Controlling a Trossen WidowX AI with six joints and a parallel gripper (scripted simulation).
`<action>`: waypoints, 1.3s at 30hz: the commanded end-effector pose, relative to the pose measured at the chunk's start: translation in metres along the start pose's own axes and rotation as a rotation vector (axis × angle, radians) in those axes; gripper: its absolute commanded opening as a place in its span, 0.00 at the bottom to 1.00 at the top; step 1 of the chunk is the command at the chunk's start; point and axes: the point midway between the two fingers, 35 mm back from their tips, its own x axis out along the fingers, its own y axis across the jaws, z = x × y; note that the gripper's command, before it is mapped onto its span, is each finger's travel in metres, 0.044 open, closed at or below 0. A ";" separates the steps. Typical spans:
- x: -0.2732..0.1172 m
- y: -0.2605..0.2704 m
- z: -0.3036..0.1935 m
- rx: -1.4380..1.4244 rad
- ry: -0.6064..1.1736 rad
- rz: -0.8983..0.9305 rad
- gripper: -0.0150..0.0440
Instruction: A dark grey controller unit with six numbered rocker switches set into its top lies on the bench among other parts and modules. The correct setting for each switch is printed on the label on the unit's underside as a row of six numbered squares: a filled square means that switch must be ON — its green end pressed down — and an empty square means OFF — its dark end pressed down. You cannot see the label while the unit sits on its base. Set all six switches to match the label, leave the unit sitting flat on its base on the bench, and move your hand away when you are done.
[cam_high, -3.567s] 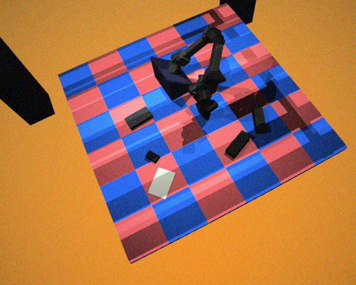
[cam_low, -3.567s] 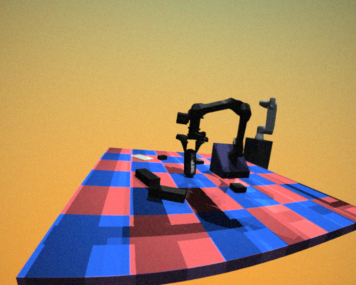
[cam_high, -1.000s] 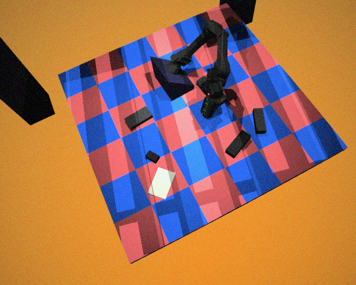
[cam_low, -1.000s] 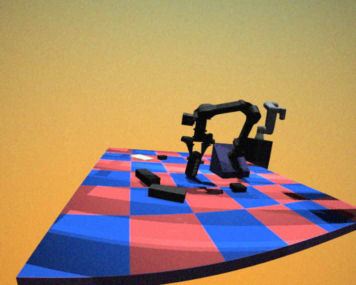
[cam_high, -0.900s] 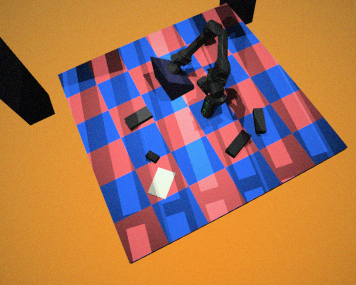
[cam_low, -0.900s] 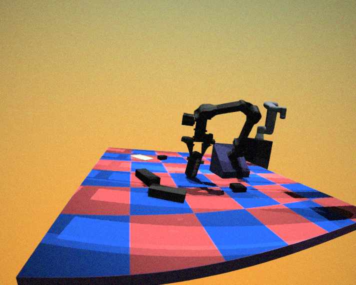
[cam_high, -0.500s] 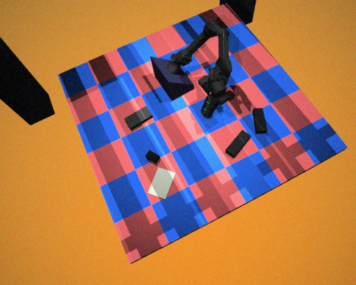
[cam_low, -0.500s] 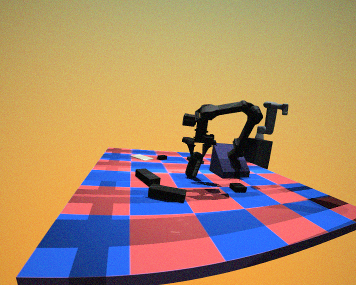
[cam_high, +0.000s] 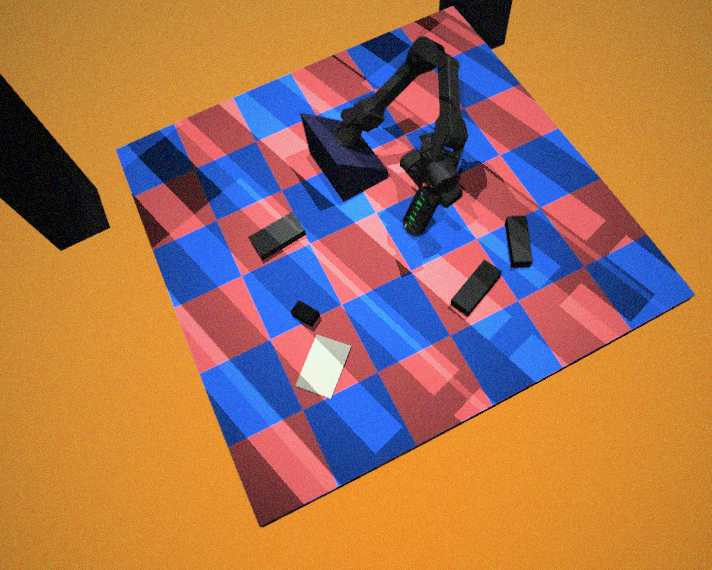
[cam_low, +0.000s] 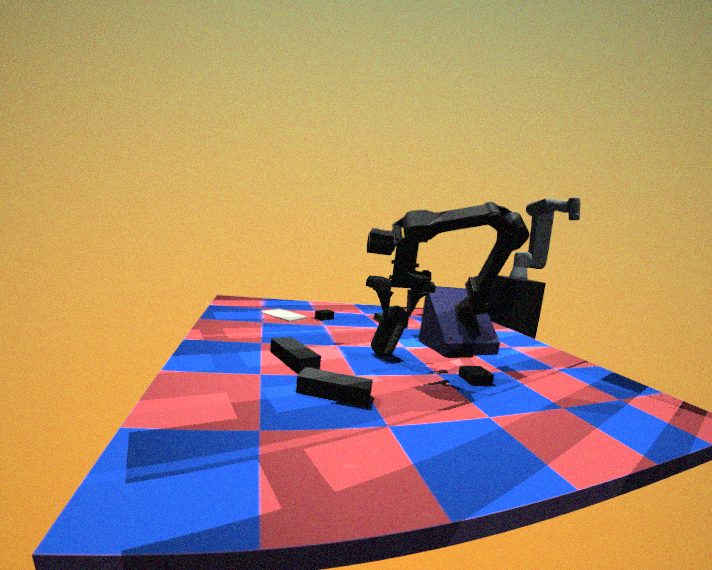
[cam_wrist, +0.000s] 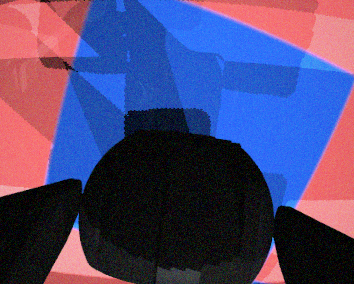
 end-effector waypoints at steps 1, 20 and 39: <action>0.005 0.002 0.003 0.004 -0.006 0.008 0.83; 0.011 0.002 0.017 0.004 -0.007 0.008 0.83; 0.018 0.002 0.030 0.004 -0.008 0.007 0.83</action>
